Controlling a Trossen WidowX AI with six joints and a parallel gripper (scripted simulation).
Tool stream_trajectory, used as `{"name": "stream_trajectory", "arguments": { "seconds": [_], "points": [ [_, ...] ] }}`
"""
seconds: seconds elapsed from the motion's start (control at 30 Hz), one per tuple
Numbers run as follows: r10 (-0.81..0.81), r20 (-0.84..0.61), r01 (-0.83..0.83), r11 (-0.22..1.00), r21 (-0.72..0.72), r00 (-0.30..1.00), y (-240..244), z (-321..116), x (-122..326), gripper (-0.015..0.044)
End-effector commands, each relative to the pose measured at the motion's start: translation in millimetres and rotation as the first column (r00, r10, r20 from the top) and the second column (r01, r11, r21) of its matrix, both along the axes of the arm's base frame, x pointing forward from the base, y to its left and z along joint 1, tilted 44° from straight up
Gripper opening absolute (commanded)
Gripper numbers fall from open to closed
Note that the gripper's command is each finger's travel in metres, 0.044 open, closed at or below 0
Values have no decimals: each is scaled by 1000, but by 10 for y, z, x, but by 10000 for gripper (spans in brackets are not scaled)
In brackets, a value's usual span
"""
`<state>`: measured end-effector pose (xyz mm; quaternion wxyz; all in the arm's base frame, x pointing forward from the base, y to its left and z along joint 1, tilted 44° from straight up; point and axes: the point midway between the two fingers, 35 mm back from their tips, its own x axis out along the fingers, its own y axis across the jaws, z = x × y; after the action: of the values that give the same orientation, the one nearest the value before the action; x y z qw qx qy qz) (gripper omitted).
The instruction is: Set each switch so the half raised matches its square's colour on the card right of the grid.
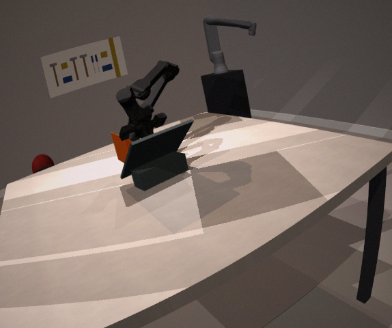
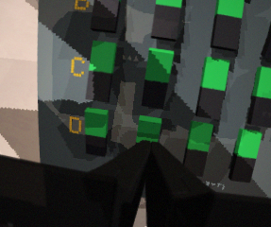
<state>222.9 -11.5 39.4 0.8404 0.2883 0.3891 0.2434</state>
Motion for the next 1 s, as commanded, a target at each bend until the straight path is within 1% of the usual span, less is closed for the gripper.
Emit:
{"name": "stream_trajectory", "arguments": {
  "seconds": [0.0, 0.47, 0.97],
  "points": [
    [1, -1, -1, 1000, 8, 1000, 63, -33, 35, 0],
    [1, -1, -1, 1000, 7, 1000, 155, -108, 124, 0],
    [1, -1, -1, 1000, 7, 1000, 157, -110, 125, 0]
  ]
}}
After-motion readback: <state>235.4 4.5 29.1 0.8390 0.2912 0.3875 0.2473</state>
